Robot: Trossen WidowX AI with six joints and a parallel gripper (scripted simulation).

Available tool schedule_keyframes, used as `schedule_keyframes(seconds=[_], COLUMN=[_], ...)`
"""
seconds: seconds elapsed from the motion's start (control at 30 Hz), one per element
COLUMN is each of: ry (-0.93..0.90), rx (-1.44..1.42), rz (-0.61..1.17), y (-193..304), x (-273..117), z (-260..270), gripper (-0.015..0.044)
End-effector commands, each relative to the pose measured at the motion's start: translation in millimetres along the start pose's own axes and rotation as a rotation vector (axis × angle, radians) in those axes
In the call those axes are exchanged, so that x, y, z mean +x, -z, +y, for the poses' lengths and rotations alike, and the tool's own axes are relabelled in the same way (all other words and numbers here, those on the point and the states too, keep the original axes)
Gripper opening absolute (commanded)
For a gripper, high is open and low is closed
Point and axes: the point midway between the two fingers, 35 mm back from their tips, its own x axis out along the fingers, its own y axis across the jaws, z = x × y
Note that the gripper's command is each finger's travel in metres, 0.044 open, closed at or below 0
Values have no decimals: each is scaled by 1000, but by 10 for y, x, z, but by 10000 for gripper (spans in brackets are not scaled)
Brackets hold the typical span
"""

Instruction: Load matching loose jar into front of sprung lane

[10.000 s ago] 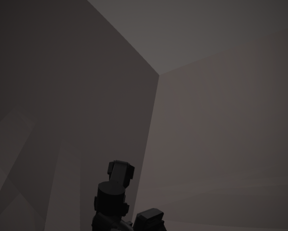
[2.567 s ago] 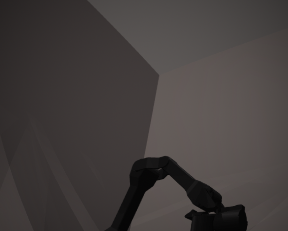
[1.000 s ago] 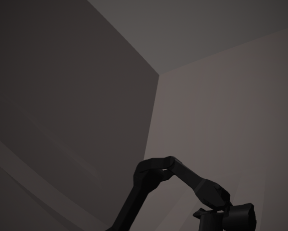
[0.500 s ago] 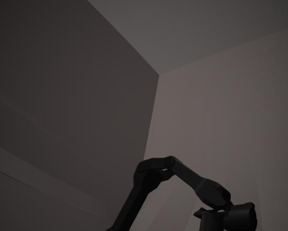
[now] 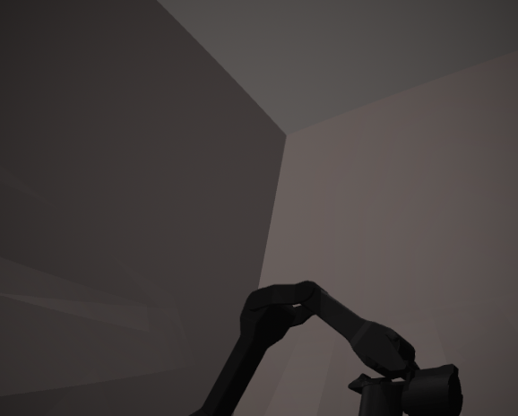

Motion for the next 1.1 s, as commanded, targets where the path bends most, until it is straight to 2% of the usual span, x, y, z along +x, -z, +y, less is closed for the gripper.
schedule_keyframes(seconds=[0.0, 1.07], ry=[4, 4], rx=[3, 3], rz=[-35, -35], y=[-96, -140], x=[-37, -36], z=[-6, -7], gripper=[0, 0])
